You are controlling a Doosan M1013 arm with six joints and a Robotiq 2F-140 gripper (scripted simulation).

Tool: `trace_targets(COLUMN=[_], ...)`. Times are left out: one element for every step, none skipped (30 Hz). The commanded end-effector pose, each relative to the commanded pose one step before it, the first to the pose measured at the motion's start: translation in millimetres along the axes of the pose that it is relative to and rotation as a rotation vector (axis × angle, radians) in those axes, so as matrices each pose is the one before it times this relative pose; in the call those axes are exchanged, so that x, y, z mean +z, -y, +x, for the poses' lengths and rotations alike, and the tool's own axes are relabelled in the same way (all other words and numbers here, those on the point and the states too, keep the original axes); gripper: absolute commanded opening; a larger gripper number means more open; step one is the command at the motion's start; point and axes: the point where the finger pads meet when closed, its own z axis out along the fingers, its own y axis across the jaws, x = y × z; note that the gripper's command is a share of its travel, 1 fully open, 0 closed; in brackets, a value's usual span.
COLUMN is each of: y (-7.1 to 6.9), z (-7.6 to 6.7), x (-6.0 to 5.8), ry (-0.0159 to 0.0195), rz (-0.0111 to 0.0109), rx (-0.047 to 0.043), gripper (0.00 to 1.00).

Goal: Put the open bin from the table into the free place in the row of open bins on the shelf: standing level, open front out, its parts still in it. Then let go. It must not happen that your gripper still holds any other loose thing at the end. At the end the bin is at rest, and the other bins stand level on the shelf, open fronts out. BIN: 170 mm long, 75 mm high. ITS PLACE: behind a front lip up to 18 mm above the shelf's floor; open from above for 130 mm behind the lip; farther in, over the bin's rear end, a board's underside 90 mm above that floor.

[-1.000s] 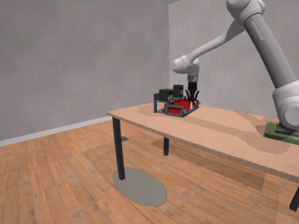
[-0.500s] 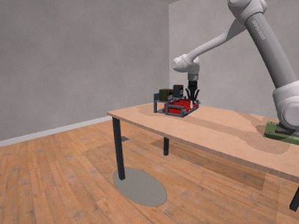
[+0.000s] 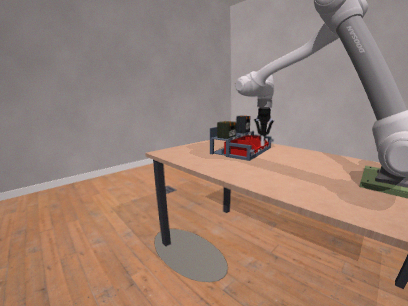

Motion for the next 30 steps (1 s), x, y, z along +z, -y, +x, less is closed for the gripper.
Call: trace_targets(y=[8.29, 0.00, 0.00, 0.00, 0.00, 0.00, 0.00, 0.00, 0.00, 0.01, 0.00, 0.00, 0.00, 0.00, 0.00, 0.00, 0.00, 0.00, 0.00, 0.00, 0.00, 0.00, 0.00, 0.00, 0.00, 0.00, 0.00, 0.00, 0.00, 0.00], z=[1.15, 0.00, 0.00, 0.00, 0.00, 0.00, 0.00, 0.00, 0.00, 0.00, 0.00, 0.00, 0.00, 0.00, 0.00, 0.00, 0.00, 0.00, 0.00, 0.00, 0.00, 0.00, 0.00, 0.00, 0.00, 0.00, 0.00, 0.00, 0.00, 0.00], x=[1.32, -0.02, 0.00, 0.00, -0.12, -0.30, -0.55, -0.84, -1.17, -1.50, -1.87, -2.20, -2.53, -2.82, -3.10, -3.32, -3.49, -3.61, -3.68, 0.00, 0.00, -3.68, -3.60, -3.45, -3.24, -2.98, -2.69, -2.35, -2.00, -1.63], ry=[-0.00697, 0.00000, 0.00000, 0.00000, 0.00000, 0.00000, 0.00000, 0.00000, 0.00000, 0.00000, 0.00000, 0.00000, 0.00000, 0.00000, 0.00000, 0.00000, 0.00000, 0.00000, 0.00000, 0.00000, 0.00000, 0.00000, 0.00000, 0.00000, 0.00000, 0.00000, 0.00000, 0.00000, 0.00000, 0.00000], rz=[0.01218, 0.00000, 0.00000, 0.00000, 0.00000, 0.00000, 0.00000, 0.00000, 0.00000, 0.00000, 0.00000, 0.00000, 0.00000, 0.00000, 0.00000, 0.00000, 0.00000, 0.00000, 0.00000, 0.00000, 0.00000, 0.00000, 0.00000, 0.00000, 0.00000, 0.00000, 0.00000, 0.00000, 0.00000, 0.00000], rx=[0.00231, 0.00000, 0.00000, 0.00000, 0.00000, 0.00000, 0.00000, 0.00000, 0.00000, 0.00000, 0.00000, 0.00000, 0.00000, 0.00000, 0.00000, 0.00000, 0.00000, 0.00000, 0.00000, 0.00000, 0.00000, 0.00000, 0.00000, 0.00000, 0.00000, 0.00000, 0.00000, 0.00000, 0.00000, 0.00000], gripper=[0.00, 0.00, 0.00, 0.00, 0.00, 0.00, 0.00, 0.00, 0.00, 0.00, 0.00, 0.00, 0.00, 0.00, 0.00, 0.00, 0.00, 0.00, 0.00, 0.00, 0.00, 0.00, 0.00, 0.00, 0.00, 0.00, 0.00, 0.00, 0.00, 0.00])
